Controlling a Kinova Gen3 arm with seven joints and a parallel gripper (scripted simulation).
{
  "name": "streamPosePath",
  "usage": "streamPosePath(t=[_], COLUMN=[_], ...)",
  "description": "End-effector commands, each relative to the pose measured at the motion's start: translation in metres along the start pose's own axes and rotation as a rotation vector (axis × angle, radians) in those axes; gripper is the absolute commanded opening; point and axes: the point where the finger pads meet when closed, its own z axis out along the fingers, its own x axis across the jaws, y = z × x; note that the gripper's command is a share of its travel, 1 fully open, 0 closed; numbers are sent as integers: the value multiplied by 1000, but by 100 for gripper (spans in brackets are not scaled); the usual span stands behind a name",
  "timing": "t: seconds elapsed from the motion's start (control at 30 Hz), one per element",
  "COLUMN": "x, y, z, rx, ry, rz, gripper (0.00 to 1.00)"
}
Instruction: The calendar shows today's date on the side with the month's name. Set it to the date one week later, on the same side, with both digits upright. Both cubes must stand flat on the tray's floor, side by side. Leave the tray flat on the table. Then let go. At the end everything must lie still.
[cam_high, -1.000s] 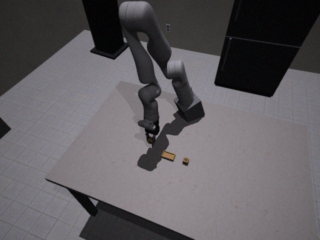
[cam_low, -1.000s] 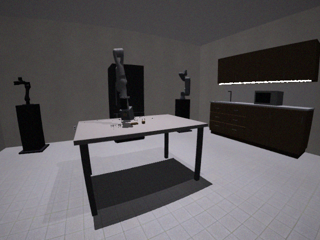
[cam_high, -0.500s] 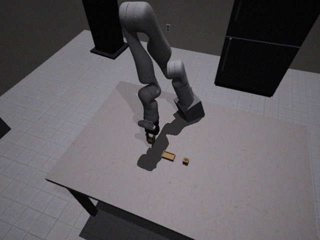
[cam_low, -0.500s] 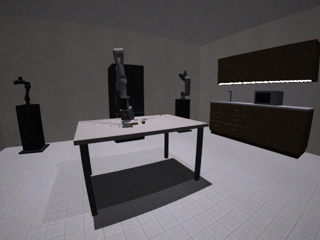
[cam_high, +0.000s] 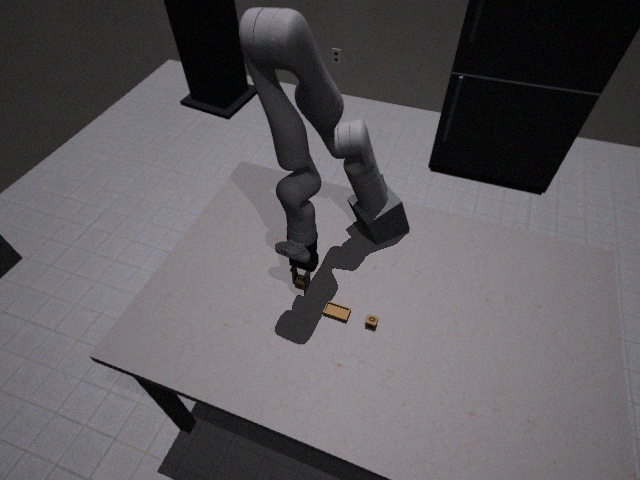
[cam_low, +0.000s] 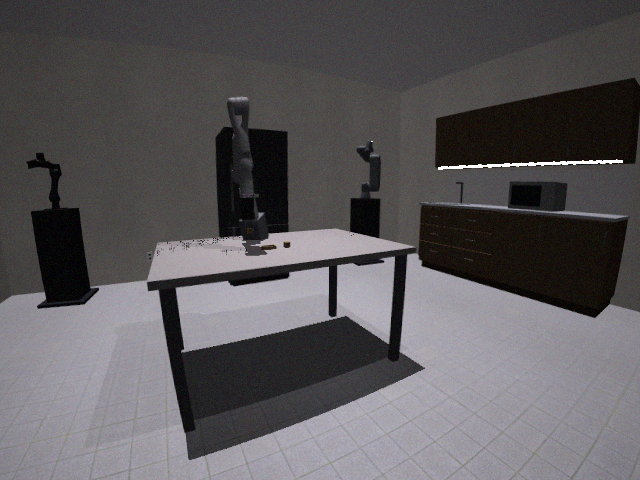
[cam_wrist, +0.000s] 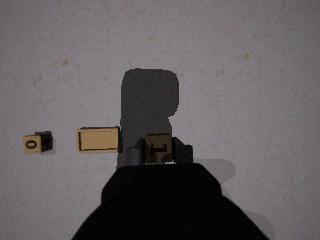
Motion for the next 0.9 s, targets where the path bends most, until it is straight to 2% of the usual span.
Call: streamPosePath(t=[0.0,0.87], x=[-2,-2], y=[1,1], z=[1,13], rx=[-3,-4], ry=[0,0], rz=[-6,-6], gripper=[57,57])
